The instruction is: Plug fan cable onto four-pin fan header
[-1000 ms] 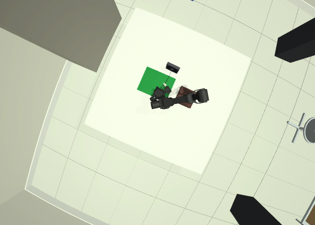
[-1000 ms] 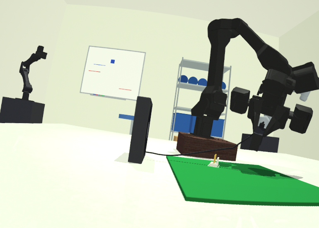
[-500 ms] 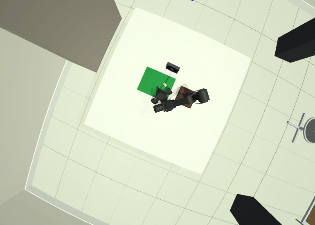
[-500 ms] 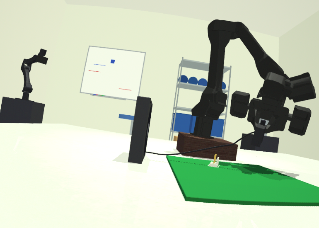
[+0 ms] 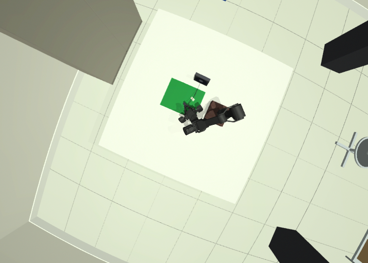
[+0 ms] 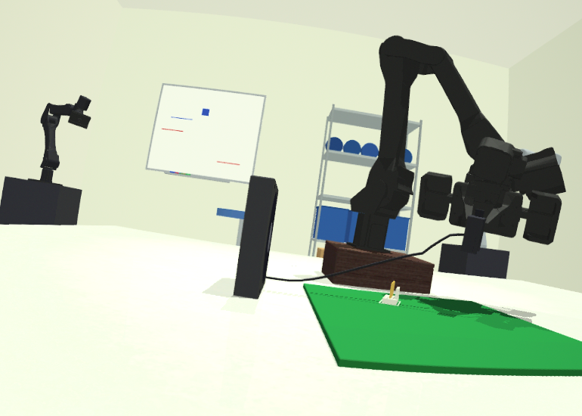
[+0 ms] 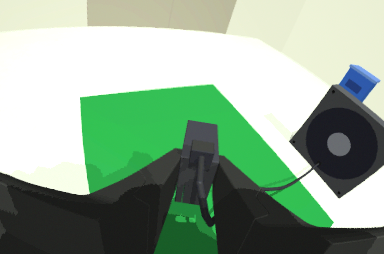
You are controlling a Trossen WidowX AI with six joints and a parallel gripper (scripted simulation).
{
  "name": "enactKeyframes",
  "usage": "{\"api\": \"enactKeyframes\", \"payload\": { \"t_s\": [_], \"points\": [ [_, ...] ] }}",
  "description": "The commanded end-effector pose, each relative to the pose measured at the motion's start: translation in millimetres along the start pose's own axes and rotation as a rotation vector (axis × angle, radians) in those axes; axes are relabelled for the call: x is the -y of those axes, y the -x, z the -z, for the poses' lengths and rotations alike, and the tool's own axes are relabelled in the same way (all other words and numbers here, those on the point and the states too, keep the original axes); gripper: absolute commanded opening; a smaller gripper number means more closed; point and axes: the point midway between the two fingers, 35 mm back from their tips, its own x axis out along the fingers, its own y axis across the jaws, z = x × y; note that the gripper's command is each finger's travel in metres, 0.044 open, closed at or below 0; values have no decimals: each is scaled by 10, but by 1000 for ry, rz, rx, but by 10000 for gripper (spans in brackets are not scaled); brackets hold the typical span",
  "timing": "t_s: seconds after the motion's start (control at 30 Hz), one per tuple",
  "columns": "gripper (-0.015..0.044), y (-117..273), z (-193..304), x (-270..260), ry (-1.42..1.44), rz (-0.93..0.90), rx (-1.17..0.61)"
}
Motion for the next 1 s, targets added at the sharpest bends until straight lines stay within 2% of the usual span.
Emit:
{"api": "enactKeyframes", "payload": {
  "t_s": [0.0,0.47,0.97],
  "points": [
    [0,53,-18,21,-29,-11,62],
    [0,203,-45,108,-98,-42,214],
    [0,201,-78,107,-82,-38,194]
  ]
}}
